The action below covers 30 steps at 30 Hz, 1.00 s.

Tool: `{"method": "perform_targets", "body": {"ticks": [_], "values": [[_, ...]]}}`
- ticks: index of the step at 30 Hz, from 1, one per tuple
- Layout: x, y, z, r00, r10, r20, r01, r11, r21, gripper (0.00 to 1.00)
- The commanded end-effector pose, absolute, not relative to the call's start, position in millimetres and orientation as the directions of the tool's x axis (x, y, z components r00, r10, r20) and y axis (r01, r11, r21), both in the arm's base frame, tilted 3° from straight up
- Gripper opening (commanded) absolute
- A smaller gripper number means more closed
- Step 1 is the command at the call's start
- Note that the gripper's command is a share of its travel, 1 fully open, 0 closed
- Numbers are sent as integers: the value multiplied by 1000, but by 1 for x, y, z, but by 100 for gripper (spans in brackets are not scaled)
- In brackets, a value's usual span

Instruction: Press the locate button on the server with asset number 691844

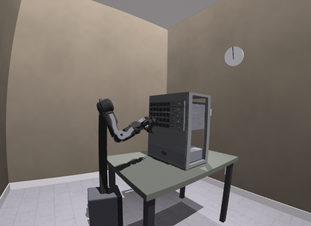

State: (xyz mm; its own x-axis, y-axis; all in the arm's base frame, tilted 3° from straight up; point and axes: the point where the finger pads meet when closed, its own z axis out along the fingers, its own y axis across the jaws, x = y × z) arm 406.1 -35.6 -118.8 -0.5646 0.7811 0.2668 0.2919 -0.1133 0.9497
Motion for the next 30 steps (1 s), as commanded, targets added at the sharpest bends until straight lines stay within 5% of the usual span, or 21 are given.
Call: {"method": "perform_targets", "body": {"ticks": [1,30], "values": [[405,-36,-116,-567,776,277,286,-130,949,60],[405,-49,-116,-541,769,341,302,-200,932,60]]}}
